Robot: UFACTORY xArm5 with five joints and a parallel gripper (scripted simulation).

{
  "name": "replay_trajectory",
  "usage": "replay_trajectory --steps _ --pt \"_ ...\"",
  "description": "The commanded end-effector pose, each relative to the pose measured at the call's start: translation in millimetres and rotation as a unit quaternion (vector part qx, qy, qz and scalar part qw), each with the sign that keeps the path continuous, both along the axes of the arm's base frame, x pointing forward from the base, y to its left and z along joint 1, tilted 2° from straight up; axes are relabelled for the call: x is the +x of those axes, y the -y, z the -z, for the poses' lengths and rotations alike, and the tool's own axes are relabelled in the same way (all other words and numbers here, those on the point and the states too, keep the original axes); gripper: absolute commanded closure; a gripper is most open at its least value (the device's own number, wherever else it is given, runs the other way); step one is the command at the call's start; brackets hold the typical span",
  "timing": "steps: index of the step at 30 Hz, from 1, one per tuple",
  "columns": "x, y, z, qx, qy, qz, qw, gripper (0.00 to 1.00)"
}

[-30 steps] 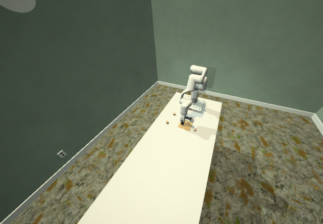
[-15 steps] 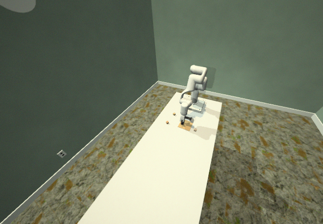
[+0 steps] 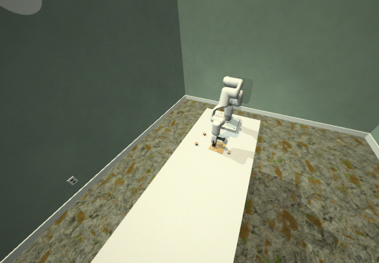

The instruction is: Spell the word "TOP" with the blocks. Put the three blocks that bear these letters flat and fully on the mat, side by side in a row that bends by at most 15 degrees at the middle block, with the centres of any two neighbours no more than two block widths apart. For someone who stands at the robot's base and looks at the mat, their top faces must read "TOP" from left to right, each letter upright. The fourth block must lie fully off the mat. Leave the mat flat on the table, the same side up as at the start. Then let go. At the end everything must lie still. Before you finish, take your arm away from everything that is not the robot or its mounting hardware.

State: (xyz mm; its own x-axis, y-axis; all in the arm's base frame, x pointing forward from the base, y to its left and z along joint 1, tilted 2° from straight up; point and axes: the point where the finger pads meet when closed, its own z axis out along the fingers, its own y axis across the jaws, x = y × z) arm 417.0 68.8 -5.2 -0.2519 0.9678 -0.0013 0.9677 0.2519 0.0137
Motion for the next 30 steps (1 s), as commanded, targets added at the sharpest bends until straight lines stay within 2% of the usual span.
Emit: replay_trajectory --steps 1,2,4,5,19,30 --pt "1.3 -0.2 -1.1 0.0 0.002 0.0 1.0 0.66" --pt "1.3 -0.2 -1.1 0.0 0.002 0.0 1.0 0.62" --pt "1.3 -0.2 -1.1 0.0 0.002 0.0 1.0 0.62" --pt "1.3 -0.2 -1.1 0.0 0.002 0.0 1.0 0.58" --pt "1.2 -0.3 -2.7 0.0 0.002 0.0 1.0 0.58" --pt "0.7 0.1 -34.8 0.0 0.002 0.0 1.0 0.58"
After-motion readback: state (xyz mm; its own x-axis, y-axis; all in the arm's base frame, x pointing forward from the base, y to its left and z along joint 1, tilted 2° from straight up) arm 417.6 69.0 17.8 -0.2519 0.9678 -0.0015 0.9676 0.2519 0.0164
